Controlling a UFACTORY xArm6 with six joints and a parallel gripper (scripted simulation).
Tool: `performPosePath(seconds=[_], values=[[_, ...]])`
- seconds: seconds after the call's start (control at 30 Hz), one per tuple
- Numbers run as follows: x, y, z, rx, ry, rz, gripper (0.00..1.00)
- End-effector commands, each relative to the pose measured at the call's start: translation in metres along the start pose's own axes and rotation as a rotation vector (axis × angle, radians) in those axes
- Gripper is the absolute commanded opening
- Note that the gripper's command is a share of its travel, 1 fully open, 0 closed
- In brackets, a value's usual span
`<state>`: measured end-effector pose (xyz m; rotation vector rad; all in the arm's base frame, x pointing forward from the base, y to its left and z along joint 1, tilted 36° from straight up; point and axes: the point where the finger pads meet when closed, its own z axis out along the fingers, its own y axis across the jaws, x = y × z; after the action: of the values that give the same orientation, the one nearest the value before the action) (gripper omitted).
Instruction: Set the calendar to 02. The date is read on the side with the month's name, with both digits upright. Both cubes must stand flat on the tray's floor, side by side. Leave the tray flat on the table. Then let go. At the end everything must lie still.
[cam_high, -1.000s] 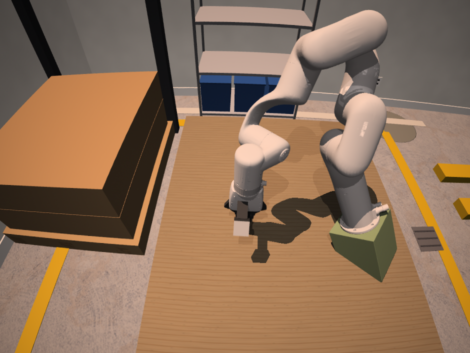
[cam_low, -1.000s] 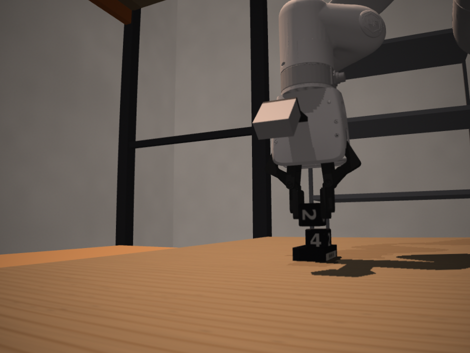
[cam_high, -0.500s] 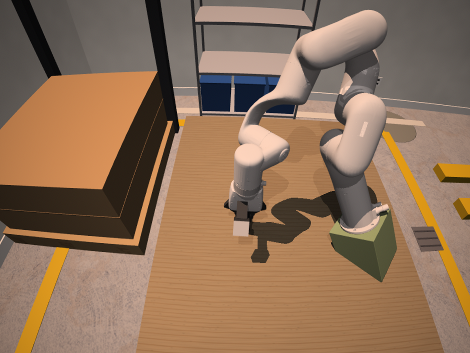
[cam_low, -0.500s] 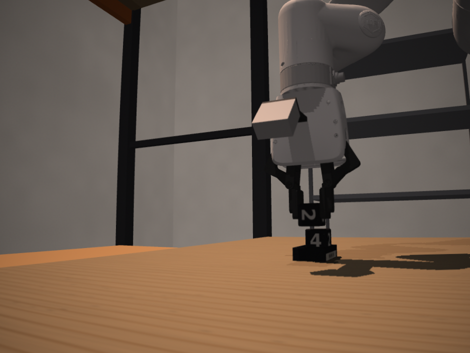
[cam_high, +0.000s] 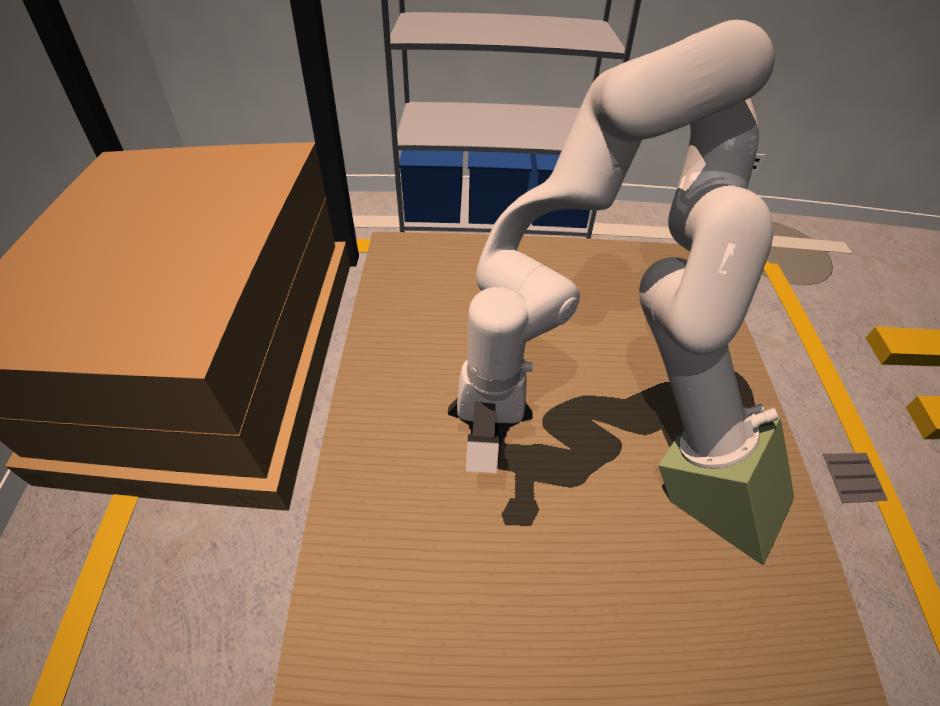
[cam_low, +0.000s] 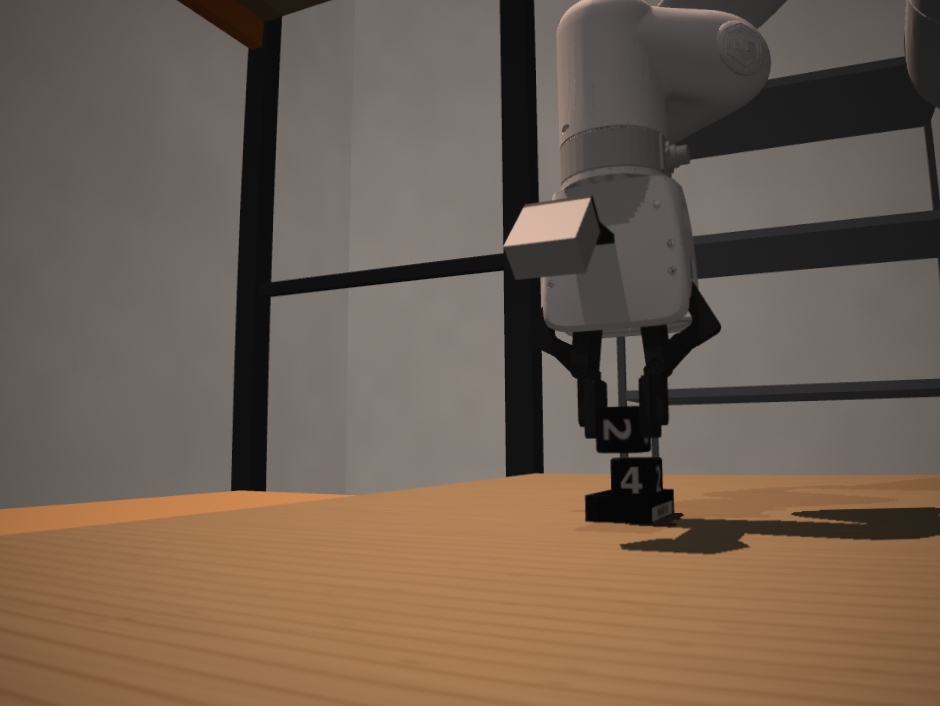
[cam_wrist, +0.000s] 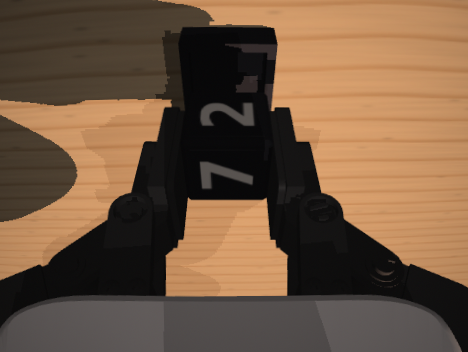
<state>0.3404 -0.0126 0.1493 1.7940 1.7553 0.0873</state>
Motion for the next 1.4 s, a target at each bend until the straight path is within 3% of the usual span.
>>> performPosePath(seconds=[0.0,1.37], values=[[0.000,0.001,0.000,-0.002,0.001,0.001,0.27],[0.000,0.001,0.023,-0.002,0.001,0.001,0.27]])
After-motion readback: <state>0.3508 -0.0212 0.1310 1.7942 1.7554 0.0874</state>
